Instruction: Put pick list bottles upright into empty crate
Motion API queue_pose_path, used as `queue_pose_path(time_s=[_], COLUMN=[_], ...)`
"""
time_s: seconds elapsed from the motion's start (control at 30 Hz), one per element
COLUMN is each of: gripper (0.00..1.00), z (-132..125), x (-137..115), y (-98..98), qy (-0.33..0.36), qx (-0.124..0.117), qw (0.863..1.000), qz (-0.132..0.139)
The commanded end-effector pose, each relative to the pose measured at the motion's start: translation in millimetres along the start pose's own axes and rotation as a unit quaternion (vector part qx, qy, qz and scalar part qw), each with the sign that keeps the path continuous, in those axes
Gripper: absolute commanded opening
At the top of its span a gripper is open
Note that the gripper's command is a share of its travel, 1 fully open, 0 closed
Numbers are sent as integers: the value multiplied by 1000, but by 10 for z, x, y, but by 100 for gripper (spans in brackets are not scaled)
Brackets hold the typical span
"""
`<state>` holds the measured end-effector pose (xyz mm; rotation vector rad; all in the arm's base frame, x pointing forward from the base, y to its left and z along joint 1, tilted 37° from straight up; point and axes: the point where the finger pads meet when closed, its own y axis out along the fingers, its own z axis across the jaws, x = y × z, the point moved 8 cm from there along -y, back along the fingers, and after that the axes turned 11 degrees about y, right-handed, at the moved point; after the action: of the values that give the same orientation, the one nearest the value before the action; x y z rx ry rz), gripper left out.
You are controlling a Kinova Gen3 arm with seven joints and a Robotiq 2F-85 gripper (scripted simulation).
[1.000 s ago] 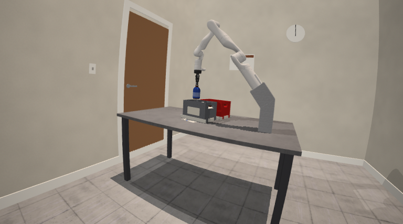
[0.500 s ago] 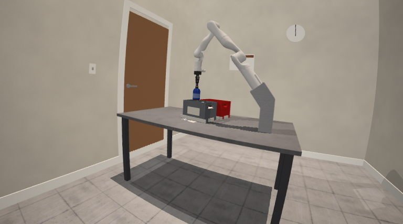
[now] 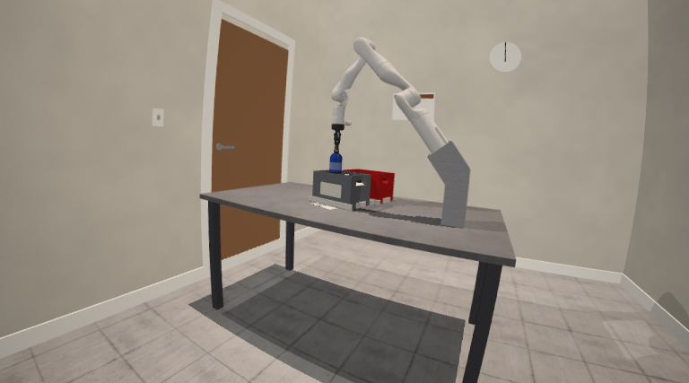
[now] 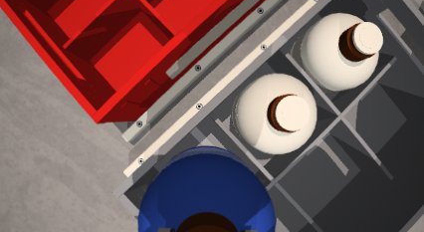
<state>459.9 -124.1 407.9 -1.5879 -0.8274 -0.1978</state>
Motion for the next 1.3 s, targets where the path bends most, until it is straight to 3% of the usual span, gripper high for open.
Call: queue_pose_path(time_s=[0.0,1.27], gripper=[10,10], z=[-3,-3], x=[4,4], y=[4,343], qy=[0,0], qx=[-1,-1], qw=[1000,1000], qz=[0,0])
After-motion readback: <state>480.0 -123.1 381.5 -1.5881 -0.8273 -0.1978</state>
